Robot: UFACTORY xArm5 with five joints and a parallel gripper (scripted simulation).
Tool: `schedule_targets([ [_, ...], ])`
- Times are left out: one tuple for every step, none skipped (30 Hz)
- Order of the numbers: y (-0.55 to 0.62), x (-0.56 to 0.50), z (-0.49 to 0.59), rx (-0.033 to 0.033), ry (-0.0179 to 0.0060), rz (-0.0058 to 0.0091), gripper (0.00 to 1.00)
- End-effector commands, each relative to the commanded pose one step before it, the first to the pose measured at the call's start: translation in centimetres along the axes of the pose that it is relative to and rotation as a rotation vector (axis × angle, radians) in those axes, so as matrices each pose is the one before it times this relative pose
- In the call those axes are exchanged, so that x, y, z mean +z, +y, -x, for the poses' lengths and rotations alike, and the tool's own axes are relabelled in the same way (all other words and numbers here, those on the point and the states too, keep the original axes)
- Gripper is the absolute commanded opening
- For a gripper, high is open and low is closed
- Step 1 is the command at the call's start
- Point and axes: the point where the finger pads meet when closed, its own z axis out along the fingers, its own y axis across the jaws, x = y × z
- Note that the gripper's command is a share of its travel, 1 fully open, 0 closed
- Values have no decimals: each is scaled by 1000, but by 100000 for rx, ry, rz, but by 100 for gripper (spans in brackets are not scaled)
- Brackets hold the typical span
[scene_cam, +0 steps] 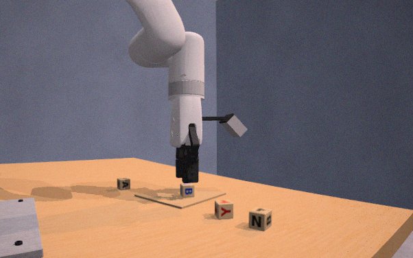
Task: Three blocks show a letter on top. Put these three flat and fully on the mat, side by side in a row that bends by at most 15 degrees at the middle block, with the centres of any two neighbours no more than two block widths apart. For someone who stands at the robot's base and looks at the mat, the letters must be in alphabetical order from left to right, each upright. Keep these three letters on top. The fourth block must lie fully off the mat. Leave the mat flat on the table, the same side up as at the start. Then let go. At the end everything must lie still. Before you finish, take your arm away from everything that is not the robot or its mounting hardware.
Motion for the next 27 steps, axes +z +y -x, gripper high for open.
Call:
schedule_targets([
  [-36,-119,-126,1,347,-101,63],
  [0,0,0,0,0,0,63],
  [0,0,0,0,0,0,63],
  [0,0,0,0,0,0,63],
  [0,0,0,0,0,0,63],
  [0,0,0,0,0,0,63],
  [0,0,0,0,0,0,63],
  [0,0,0,0,0,0,63],
  [0,0,0,0,0,0,63],
  [0,0,0,0,0,0,63],
  [0,0,0,0,0,0,63],
  [0,0,0,0,0,0,63],
  [0,0,0,0,0,0,63],
  [0,0,0,0,0,0,63],
  [0,0,0,0,0,0,63],
  [0,0,0,0,0,0,63],
  [0,1,0,0,0,0,63],
  [0,7,0,0,0,0,63],
  [0,17,0,0,0,0,63],
  [0,31,0,0,0,0,63],
  [1,47,0,0,0,0,63],
  [1,65,0,0,0,0,63],
  [1,84,1,0,0,0,63],
  [2,102,1,0,0,0,63],
  [2,120,2,0,0,0,63],
  [3,136,3,0,0,0,63],
  [0,0,0,0,0,0,63],
])
